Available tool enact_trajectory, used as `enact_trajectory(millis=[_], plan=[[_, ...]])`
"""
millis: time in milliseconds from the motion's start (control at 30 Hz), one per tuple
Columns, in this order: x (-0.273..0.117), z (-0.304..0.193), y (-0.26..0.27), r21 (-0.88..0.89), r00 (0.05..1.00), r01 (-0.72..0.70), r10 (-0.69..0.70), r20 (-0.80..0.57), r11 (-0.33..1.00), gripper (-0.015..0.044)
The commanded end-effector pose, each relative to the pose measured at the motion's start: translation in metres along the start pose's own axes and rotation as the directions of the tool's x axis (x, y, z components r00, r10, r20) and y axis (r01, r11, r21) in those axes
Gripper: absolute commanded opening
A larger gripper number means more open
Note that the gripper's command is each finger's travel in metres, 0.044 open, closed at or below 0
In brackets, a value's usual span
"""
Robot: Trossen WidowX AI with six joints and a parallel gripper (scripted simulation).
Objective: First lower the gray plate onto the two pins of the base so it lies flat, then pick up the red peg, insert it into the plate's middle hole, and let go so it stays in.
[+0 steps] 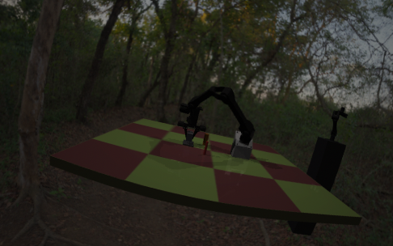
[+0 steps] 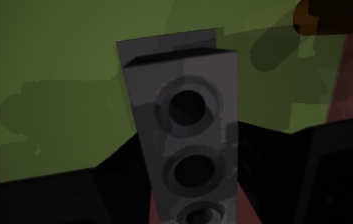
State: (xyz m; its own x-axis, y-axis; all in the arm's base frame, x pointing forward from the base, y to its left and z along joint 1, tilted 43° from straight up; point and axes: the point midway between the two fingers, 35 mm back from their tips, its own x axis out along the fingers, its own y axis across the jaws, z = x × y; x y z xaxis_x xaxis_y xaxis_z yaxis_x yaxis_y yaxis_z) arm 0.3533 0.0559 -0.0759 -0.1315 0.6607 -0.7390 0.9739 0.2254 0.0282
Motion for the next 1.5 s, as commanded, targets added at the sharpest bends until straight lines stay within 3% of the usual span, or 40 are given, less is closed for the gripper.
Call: enact_trajectory(millis=[0,433,1000,1167,1367,1467], plan=[[0.007,-0.001,-0.001,0.006,1.000,0.002,-0.002,-0.006,1.000,0.0000],[0.012,0.000,-0.001,0.000,1.000,0.002,-0.002,-0.001,1.000,0.0000],[0.012,0.000,-0.001,0.000,1.000,0.002,-0.002,-0.001,1.000,0.0440],[0.001,0.001,0.001,0.001,1.000,0.002,-0.002,0.000,1.000,0.0440],[-0.096,0.002,0.001,0.007,1.000,0.002,-0.002,0.000,1.000,0.0440],[-0.107,0.002,0.001,0.007,1.000,0.003,-0.003,-0.001,1.000,0.0440]])
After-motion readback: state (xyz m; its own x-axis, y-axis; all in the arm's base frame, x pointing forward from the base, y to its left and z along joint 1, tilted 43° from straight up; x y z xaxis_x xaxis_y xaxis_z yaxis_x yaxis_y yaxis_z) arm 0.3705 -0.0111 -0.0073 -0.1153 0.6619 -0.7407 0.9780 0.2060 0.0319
